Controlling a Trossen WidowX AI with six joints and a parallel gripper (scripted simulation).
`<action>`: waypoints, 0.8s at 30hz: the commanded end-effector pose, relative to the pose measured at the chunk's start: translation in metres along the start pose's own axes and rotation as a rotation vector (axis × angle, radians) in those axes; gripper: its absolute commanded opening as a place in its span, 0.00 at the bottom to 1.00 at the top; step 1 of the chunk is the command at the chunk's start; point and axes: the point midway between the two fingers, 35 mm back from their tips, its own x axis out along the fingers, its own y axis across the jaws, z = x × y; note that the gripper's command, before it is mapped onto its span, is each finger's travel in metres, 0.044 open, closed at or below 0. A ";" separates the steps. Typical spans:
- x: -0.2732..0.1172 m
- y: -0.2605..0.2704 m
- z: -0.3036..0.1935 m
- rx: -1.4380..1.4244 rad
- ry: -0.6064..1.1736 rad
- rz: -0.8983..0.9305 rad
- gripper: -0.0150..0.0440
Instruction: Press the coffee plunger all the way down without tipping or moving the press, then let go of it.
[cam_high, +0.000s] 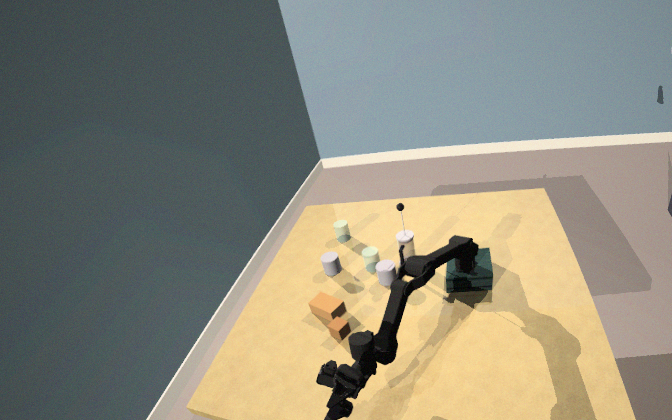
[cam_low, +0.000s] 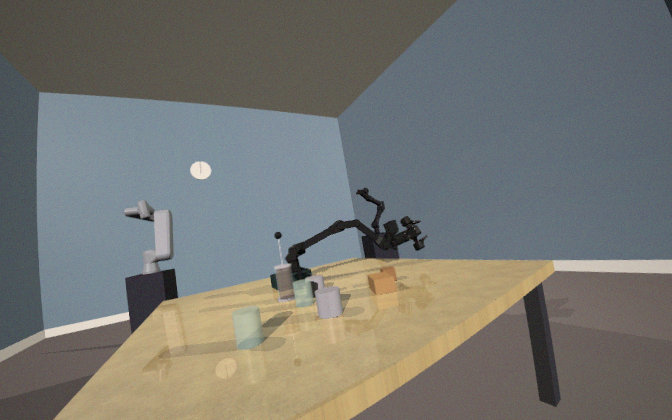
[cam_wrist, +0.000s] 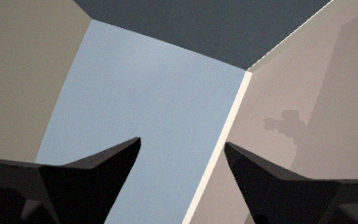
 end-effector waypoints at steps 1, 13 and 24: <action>0.000 0.001 0.003 -0.003 -0.004 -0.003 0.98; -0.035 0.056 0.148 -0.159 -0.189 -0.190 1.00; -0.154 0.133 0.294 -0.367 -0.399 -0.476 1.00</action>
